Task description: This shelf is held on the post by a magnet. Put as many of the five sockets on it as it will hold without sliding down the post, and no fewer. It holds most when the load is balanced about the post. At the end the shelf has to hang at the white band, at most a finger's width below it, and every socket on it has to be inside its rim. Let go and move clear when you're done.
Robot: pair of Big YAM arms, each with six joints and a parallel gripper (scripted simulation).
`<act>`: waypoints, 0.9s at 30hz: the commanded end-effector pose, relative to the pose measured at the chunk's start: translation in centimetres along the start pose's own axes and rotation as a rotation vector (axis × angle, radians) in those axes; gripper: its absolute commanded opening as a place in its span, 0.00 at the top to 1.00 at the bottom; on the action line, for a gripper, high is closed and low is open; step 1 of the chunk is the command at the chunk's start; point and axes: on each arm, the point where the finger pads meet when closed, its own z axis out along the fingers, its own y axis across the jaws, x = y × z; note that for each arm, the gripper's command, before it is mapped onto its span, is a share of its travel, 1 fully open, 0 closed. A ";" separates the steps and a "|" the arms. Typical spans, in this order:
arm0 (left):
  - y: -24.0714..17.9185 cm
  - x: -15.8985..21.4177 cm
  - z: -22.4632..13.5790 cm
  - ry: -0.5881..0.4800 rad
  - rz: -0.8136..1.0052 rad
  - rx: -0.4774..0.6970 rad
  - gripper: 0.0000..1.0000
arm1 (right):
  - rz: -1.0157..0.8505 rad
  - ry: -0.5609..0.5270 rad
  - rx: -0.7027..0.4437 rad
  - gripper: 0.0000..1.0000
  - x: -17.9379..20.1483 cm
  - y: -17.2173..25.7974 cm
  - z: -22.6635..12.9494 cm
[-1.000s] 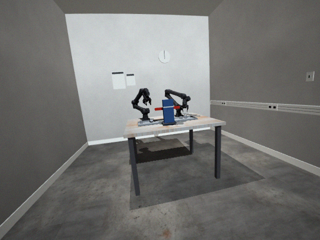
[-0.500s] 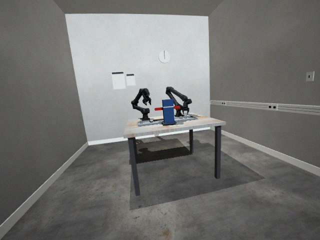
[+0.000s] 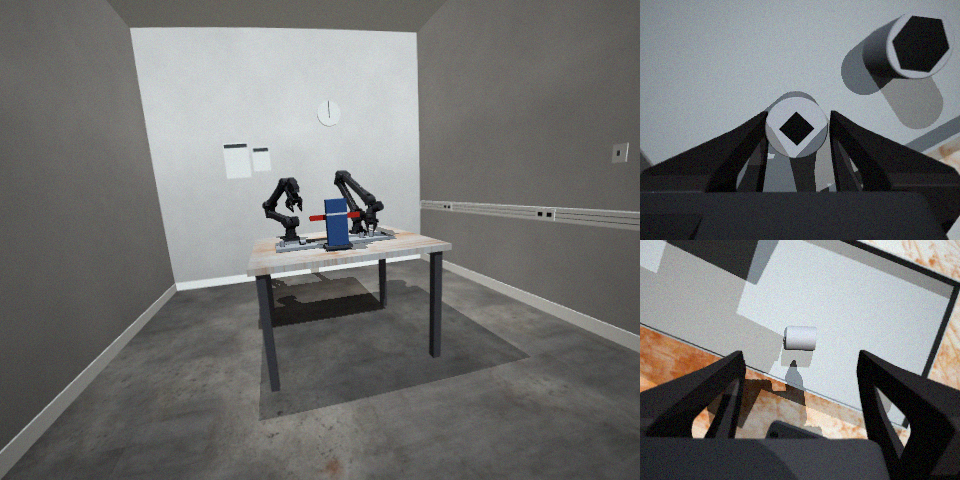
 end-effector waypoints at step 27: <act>0.8 -7.8 -15.7 -0.049 0.021 -0.057 0.73 | 0.000 -0.006 0.003 0.35 -0.5 -0.1 3.8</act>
